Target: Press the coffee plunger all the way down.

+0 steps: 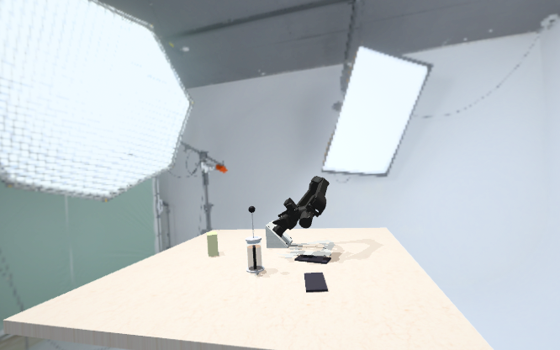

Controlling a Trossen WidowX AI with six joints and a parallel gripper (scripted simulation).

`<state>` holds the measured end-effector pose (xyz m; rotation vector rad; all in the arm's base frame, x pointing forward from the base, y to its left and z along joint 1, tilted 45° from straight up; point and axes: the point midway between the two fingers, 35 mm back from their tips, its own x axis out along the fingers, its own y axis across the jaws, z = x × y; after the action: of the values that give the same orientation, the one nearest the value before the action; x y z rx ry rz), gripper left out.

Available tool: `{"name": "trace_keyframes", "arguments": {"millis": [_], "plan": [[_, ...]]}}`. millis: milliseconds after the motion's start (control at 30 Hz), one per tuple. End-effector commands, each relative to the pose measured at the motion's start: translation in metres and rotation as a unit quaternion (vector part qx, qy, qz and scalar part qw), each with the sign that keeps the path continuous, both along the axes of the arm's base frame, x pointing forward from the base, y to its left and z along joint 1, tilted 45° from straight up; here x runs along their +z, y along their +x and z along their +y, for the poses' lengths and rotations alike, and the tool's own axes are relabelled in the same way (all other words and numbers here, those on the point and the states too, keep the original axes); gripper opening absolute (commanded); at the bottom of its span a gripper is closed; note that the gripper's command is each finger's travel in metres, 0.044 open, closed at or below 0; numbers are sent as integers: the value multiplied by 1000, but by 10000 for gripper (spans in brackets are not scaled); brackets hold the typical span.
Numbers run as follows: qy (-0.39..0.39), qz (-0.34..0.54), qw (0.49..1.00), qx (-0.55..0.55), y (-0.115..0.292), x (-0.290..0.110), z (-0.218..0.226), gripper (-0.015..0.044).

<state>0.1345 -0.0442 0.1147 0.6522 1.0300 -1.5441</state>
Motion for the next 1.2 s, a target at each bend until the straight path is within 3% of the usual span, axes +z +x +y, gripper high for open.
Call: {"name": "trace_keyframes", "arguments": {"millis": [0, 100, 233, 400, 533, 700, 867, 1000, 1167], "plan": [[7, 1, 1000, -1, 1, -1, 1, 426], [64, 0, 998, -3, 10, -9, 5, 440], [198, -35, 979, 9, 42, -21, 9, 440], [317, -143, 935, 75, 94, -22, -7, 440], [361, -259, 880, 166, 136, -9, -38, 440], [327, -396, 805, 297, 168, 20, -94, 440], [236, -482, 738, 410, 174, 50, -148, 440], [141, -521, 684, 491, 167, 75, -187, 440], [125, -524, 675, 504, 166, 72, -188, 440]]}}
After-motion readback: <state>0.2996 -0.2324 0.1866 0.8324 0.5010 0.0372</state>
